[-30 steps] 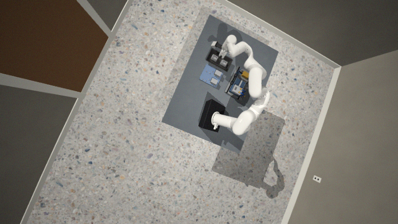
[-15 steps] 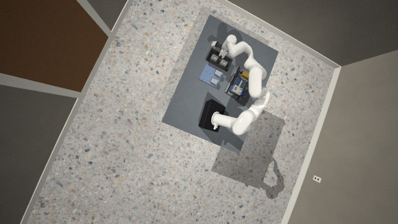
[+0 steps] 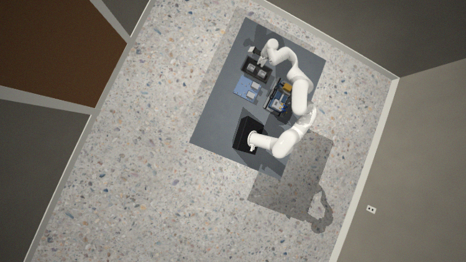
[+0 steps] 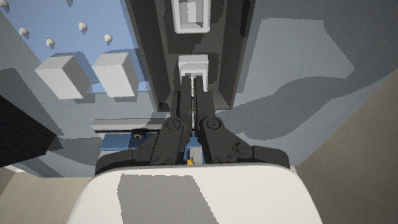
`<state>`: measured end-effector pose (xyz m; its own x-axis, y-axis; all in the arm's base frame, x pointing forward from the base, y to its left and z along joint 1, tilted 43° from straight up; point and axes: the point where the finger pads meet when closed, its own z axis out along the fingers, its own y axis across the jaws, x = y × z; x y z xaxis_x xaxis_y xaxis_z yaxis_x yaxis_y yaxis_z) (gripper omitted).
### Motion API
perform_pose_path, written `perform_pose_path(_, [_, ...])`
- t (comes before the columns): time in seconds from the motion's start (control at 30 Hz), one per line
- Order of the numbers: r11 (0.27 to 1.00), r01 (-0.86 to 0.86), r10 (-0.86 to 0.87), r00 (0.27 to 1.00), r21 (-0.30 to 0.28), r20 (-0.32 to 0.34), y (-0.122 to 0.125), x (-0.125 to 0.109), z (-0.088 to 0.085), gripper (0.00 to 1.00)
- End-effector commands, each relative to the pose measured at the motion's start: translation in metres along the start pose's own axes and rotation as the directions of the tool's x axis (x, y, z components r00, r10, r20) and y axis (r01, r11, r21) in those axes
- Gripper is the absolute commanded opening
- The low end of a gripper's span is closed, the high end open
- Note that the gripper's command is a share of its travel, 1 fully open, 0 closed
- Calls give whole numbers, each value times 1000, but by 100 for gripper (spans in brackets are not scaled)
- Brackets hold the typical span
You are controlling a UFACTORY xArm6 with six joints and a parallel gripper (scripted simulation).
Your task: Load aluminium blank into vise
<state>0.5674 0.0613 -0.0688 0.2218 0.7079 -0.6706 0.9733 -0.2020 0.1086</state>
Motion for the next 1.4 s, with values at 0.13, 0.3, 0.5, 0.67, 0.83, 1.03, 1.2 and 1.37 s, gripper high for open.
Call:
perform_pose_path(0.13, [1000,-1,1,1000,-3,-2,1,0,-21,0])
perform_pose_path(0.3, [1000,-1,1,1000,-3,-2,1,0,-28,0])
perform_pose_path(0.5, [1000,-1,1,1000,-3,-2,1,0,-38,0])
perform_pose_path(0.67, [1000,-1,1,1000,-3,-2,1,0,-42,0])
perform_pose_path(0.83, [1000,-1,1,1000,-3,-2,1,0,-43,0])
perform_pose_path(1.03, [1000,-2,2,1000,-3,-4,7,-23,-46,0])
perform_pose_path(1.2, [1000,-3,3,1000,-3,-7,15,-80,-51,0])
perform_pose_path(1.37, [1000,-3,3,1000,-3,-8,17,-113,-52,0])
